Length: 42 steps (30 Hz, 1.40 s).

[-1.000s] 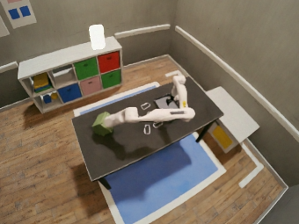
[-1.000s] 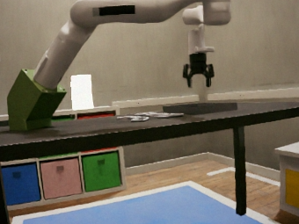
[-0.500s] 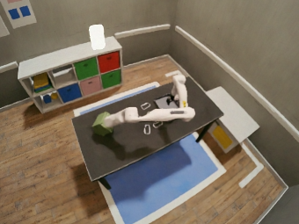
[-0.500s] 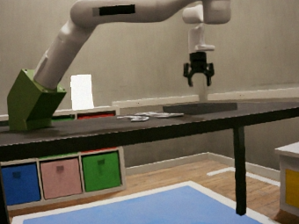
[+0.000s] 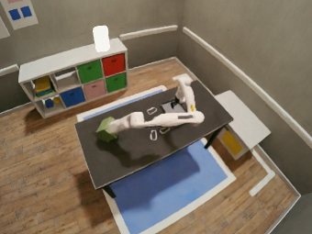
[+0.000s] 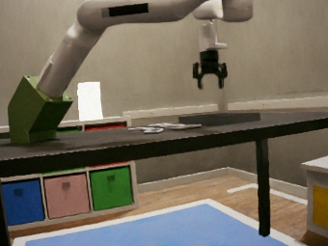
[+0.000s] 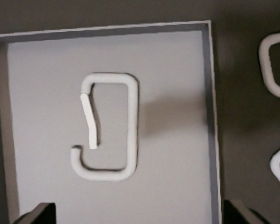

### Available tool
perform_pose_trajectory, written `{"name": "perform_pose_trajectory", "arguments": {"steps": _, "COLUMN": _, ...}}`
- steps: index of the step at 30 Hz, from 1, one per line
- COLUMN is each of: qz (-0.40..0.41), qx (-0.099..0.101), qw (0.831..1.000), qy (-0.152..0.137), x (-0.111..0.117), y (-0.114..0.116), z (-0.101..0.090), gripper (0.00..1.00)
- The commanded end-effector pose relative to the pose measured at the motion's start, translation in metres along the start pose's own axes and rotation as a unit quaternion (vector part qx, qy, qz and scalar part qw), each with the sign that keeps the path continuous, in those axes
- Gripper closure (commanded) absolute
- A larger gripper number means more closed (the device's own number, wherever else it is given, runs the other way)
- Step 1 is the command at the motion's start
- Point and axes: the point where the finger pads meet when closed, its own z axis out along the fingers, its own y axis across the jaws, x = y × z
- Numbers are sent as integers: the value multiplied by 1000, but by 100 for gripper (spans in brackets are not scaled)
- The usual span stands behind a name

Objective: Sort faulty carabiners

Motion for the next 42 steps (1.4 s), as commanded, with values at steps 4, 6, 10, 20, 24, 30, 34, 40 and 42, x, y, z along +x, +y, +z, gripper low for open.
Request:
{"name": "perform_pose_trajectory", "arguments": {"steps": 4, "qz": 0, "qx": 6, "qw": 1000, "qy": 3, "x": 1, "y": 3, "z": -9, "gripper": 0}}
{"name": "perform_pose_trajectory", "arguments": {"steps": 6, "qz": 0, "qx": 6, "qw": 1000, "qy": 3, "x": 1, "y": 3, "z": -9, "gripper": 0}}
{"name": "perform_pose_trajectory", "arguments": {"steps": 10, "qz": 0, "qx": 6, "qw": 1000, "qy": 3, "x": 1, "y": 3, "z": -9, "gripper": 0}}
{"name": "perform_pose_trajectory", "arguments": {"steps": 20, "qz": -1, "qx": 6, "qw": 1000, "qy": 1, "x": -3, "y": 37, "z": -40, "gripper": 0}}
{"name": "perform_pose_trajectory", "arguments": {"steps": 24, "qz": -1, "qx": 6, "qw": 1000, "qy": 1, "x": -3, "y": 37, "z": -40, "gripper": 0}}
{"name": "perform_pose_trajectory", "arguments": {"steps": 30, "qz": -1, "qx": 6, "qw": 1000, "qy": -1, "x": -7, "y": 72, "z": -72, "gripper": 0}}
{"name": "perform_pose_trajectory", "arguments": {"steps": 34, "qz": -1, "qx": 6, "qw": 1000, "qy": -1, "x": -7, "y": 72, "z": -72, "gripper": 0}}
{"name": "perform_pose_trajectory", "arguments": {"steps": 40, "qz": -1, "qx": 6, "qw": 1000, "qy": -1, "x": -7, "y": 72, "z": -72, "gripper": 0}}
{"name": "perform_pose_trajectory", "arguments": {"steps": 42, "qz": -1, "qx": 6, "qw": 1000, "qy": -1, "x": -7, "y": 72, "z": -72, "gripper": 0}}
